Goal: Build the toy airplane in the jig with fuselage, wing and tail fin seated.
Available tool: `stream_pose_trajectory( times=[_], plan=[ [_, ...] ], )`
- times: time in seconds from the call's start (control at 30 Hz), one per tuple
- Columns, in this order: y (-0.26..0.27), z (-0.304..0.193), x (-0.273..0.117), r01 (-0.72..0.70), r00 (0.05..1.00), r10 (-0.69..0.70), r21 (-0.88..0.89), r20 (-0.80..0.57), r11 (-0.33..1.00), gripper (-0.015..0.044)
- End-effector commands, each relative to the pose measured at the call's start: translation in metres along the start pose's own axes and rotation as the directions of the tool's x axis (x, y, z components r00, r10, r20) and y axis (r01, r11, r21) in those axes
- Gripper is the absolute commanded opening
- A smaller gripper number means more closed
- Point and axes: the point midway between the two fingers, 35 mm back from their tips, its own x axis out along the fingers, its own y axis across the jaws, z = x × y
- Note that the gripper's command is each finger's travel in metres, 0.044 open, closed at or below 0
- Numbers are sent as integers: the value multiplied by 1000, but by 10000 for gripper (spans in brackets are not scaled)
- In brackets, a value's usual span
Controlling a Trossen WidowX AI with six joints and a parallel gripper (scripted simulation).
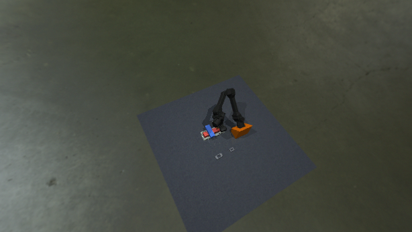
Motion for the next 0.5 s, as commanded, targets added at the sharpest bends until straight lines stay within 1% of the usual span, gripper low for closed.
stream_pose_trajectory(
  times=[0.0, 0.03, 0.07, 0.47],
  plan=[
    [-7, -3, 2, 7, 1000, -7, 0, 1, 1000, 26],
    [-7, -3, 2, 7, 1000, -7, 0, 1, 1000, 53],
    [-7, -3, 2, 7, 1000, -7, 0, 1, 1000, 67],
    [-7, -3, 2, 7, 1000, -7, 0, 1, 1000, 67]
  ],
)
